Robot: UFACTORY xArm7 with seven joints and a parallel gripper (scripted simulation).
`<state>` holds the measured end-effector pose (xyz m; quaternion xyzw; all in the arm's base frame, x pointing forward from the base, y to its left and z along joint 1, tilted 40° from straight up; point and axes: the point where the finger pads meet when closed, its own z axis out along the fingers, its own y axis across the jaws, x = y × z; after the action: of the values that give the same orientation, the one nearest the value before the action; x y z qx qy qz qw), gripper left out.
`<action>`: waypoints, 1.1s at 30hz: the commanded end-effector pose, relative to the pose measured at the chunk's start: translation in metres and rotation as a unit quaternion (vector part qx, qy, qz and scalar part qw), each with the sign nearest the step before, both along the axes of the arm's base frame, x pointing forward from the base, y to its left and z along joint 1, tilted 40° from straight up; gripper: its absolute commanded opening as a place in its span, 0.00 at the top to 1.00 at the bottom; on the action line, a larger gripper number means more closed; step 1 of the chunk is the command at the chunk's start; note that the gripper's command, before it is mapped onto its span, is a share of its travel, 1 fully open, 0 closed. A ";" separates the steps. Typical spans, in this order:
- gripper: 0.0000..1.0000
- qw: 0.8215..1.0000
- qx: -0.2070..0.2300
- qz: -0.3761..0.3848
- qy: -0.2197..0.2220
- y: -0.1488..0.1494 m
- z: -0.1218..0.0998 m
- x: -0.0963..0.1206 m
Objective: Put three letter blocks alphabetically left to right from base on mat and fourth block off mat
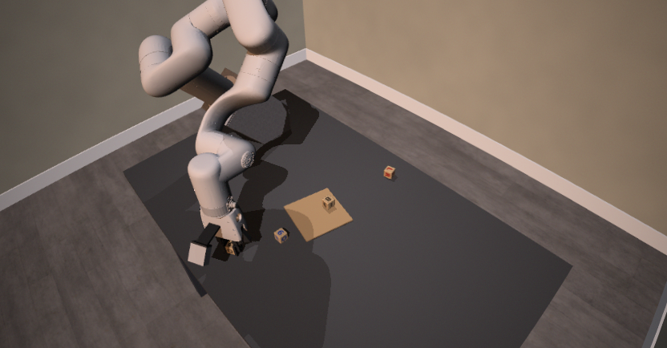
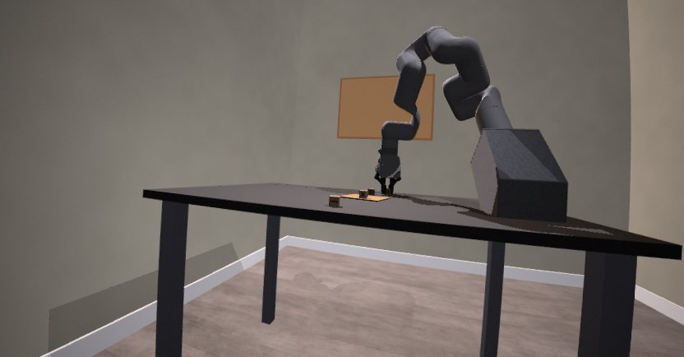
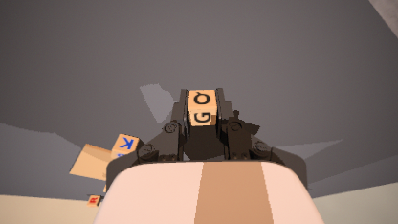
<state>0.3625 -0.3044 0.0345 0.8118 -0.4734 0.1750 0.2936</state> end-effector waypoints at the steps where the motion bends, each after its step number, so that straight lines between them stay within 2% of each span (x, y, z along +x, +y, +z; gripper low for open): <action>1: 0.79 1.000 0.000 0.001 -0.001 0.000 0.001 0.001; 27: 0.79 1.000 0.000 0.001 -0.001 0.003 0.004 0.001; 33: 0.79 1.000 0.000 0.001 -0.001 0.024 0.029 0.001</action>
<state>0.3619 -0.2935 0.0476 0.8117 -0.4738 0.1745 0.2936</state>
